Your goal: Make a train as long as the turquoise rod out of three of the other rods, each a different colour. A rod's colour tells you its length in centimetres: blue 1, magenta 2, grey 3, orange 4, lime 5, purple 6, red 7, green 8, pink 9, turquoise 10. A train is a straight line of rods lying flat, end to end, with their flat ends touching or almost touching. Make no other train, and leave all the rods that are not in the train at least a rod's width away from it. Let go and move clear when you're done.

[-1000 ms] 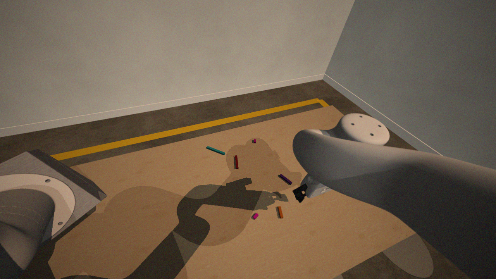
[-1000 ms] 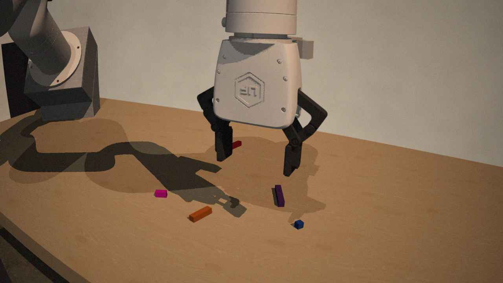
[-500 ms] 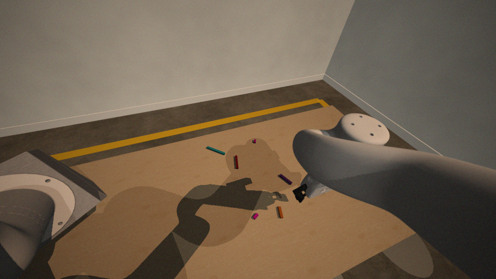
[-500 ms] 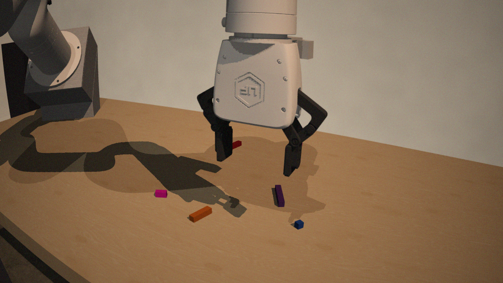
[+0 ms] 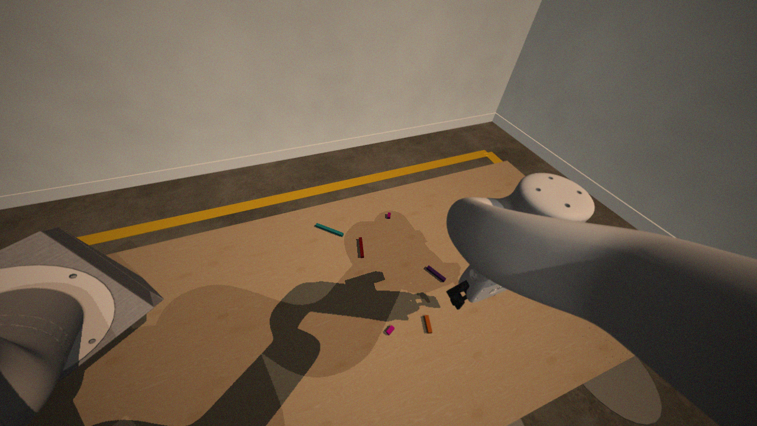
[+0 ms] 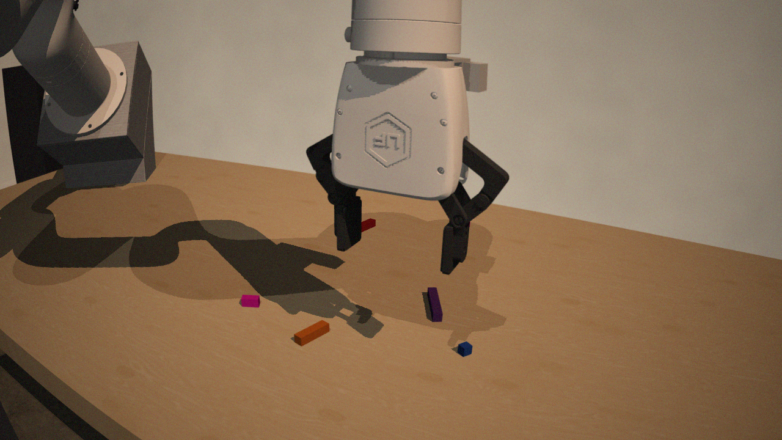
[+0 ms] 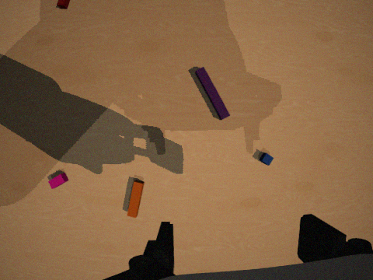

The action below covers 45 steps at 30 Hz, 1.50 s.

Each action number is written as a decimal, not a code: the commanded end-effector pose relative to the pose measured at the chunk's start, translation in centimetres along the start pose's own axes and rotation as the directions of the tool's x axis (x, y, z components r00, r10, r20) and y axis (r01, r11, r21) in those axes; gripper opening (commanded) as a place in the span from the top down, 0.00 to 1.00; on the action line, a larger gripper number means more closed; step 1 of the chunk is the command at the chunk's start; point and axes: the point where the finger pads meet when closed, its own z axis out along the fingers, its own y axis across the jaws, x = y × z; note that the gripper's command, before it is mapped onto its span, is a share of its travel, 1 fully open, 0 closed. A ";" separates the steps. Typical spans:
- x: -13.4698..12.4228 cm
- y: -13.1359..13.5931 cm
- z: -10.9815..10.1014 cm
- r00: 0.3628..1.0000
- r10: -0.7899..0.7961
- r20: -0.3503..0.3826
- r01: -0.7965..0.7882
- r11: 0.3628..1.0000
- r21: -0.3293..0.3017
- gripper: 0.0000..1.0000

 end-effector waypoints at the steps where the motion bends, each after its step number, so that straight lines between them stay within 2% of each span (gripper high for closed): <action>1: 0.0 0.1 -0.1 1.000 0.001 0.000 -0.001 1.000 -0.001 0.00; 23: 0.2 0.0 0.0 1.000 0.001 0.000 -0.001 1.000 -0.001 0.00; 26: 4.3 -0.6 0.8 1.000 0.002 -0.002 -0.002 1.000 0.004 0.00; 29: 4.8 -0.8 1.0 1.000 0.002 -0.003 -0.002 1.000 0.004 0.00; 30: 8.0 -1.5 1.6 1.000 0.002 -0.003 -0.002 1.000 0.006 0.00; 33: 9.6 -1.9 1.8 1.000 0.002 -0.003 -0.002 1.000 0.007 0.00; 44: 20.8 -6.3 3.5 1.000 0.001 -0.001 -0.001 1.000 0.003 0.00; 45: 20.8 -6.3 3.5 1.000 0.001 -0.001 -0.001 1.000 0.003 0.00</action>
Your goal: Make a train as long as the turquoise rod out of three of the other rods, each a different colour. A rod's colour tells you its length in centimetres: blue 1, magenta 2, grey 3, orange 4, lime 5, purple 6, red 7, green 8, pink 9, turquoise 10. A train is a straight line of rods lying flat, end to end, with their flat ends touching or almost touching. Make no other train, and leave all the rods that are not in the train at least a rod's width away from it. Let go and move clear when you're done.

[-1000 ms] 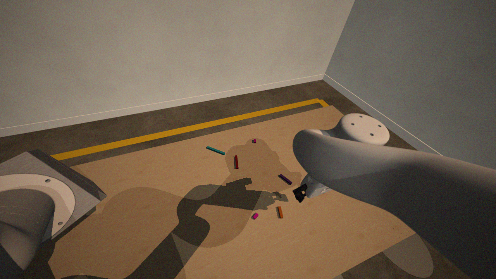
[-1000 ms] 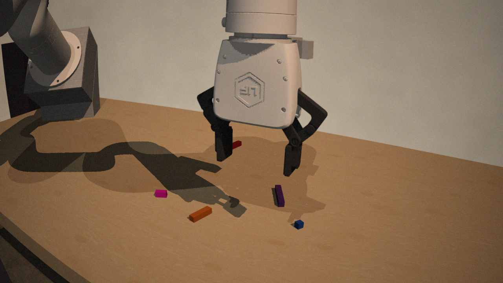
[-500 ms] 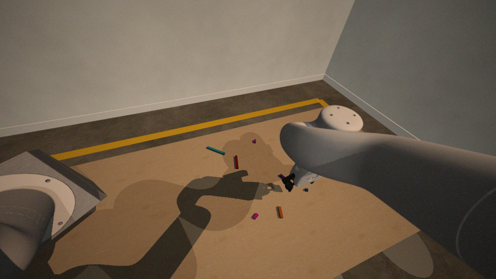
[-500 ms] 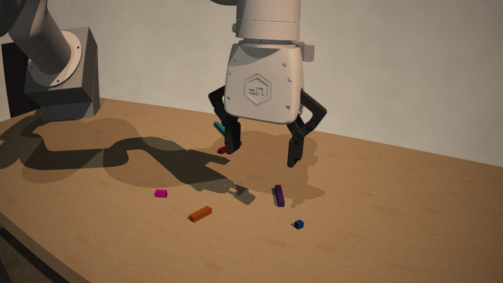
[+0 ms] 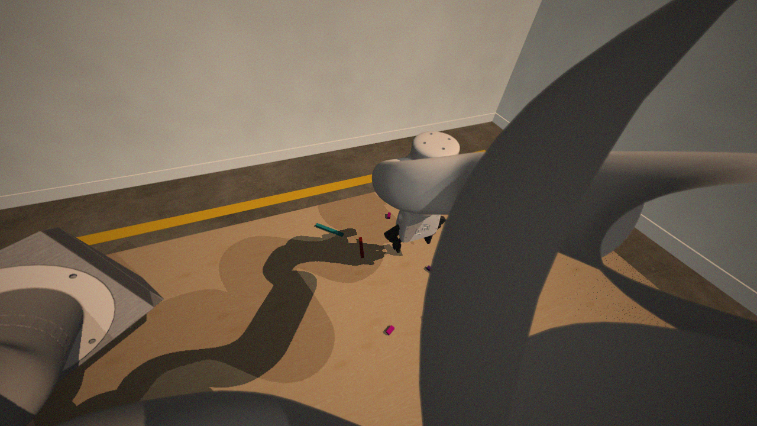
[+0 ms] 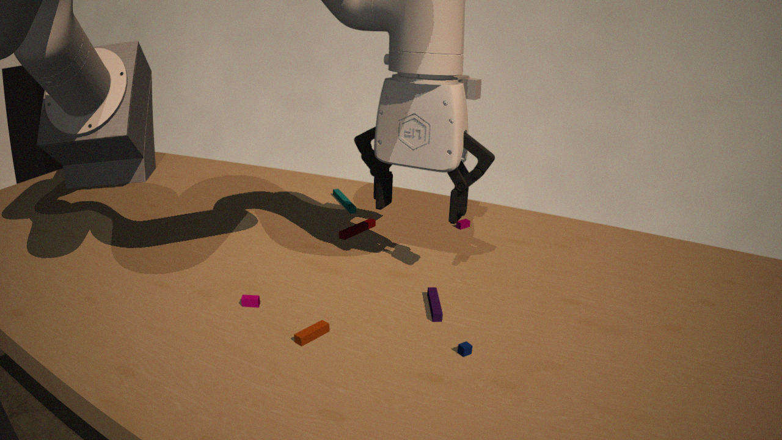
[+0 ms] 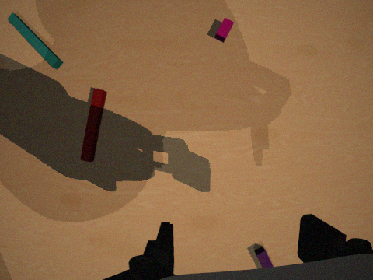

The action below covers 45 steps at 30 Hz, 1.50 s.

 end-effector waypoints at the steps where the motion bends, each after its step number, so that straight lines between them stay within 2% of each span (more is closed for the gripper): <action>1: 1.9 -0.6 0.3 1.000 0.002 0.002 -0.002 1.000 -0.005 0.00; 2: 3.9 -1.6 0.6 1.000 0.002 0.003 -0.002 1.000 -0.007 0.00; 4: 5.0 -2.3 0.7 1.000 0.002 0.003 -0.002 1.000 -0.009 0.00; 45: 5.1 -2.3 0.7 1.000 0.002 0.003 -0.002 1.000 -0.009 0.00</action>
